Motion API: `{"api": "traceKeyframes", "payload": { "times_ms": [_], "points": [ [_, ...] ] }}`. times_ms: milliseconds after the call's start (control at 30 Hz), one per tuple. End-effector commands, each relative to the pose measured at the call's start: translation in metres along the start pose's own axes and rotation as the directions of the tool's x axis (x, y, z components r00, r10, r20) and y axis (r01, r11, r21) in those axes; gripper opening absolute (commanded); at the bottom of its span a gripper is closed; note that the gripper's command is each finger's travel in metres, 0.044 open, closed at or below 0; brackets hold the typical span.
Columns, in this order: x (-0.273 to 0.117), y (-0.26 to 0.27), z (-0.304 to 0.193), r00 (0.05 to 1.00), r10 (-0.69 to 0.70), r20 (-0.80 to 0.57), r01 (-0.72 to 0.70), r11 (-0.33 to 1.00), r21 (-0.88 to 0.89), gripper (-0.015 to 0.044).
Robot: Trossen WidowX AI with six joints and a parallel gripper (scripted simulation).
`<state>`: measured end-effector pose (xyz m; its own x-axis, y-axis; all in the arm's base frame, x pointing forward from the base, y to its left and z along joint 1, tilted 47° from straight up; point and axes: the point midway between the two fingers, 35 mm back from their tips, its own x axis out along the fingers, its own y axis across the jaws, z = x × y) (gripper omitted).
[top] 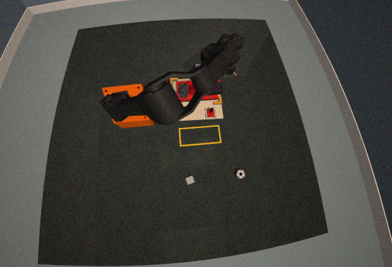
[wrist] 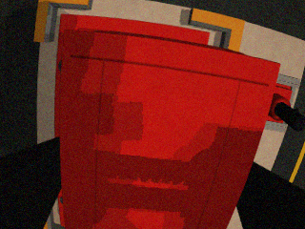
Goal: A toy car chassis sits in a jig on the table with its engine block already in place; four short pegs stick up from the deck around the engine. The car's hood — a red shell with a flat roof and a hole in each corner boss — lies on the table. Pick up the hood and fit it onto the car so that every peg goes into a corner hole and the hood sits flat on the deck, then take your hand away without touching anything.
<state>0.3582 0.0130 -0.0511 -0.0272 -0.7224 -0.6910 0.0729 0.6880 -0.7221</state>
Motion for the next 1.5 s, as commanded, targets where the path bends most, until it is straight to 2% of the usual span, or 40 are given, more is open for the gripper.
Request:
{"api": "traceKeyframes", "payload": {
  "times_ms": [0,233,533,1467],
  "points": [
    [0.001,0.017,-0.003,1.0,-0.002,-0.004,0.002,1.0,0.005,0.0],
    [0.007,0.017,-0.004,1.0,-0.003,-0.004,0.004,1.0,0.006,0.0],
    [0.051,0.019,-0.004,1.0,-0.005,-0.004,0.006,1.0,0.006,0.0],
    [0.052,0.02,-0.005,1.0,-0.006,-0.004,0.006,1.0,0.006,0.0]
  ]
}}
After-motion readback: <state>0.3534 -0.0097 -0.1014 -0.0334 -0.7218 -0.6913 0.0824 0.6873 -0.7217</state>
